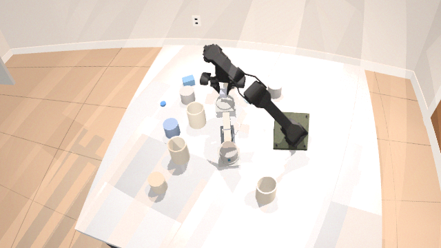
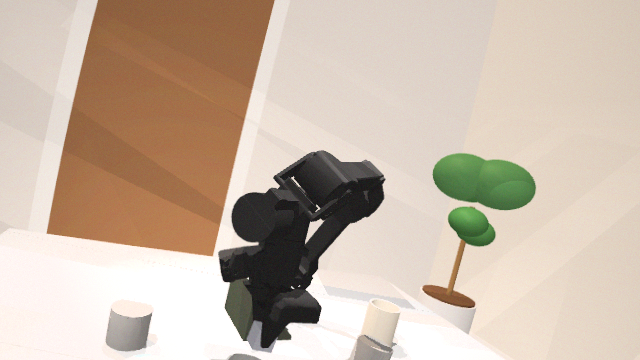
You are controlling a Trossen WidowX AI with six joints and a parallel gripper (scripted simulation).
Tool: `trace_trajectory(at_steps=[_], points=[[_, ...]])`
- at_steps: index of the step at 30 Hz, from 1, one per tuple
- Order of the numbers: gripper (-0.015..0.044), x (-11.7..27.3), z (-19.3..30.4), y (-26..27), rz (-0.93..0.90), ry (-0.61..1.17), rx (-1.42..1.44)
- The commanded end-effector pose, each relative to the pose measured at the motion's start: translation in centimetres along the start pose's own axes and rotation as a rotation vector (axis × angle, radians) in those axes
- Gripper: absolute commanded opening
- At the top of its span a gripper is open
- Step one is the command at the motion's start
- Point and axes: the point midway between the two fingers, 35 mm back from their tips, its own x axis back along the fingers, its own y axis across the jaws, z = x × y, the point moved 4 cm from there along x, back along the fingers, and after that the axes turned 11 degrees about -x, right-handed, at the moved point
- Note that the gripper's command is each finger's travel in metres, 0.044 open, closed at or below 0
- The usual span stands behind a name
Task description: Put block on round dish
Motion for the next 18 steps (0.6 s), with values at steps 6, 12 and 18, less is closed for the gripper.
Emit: trace_trajectory(at_steps=[6,12,18], points=[[0.0000,4.3,0.0,-0.4,-0.023,-0.011,-0.025],[0.0000,3.2,-2.9,-1.4,-0.018,-0.015,-0.018],[0.0000,-0.5,-9.3,-4.6,0.000,-0.018,0.007]])
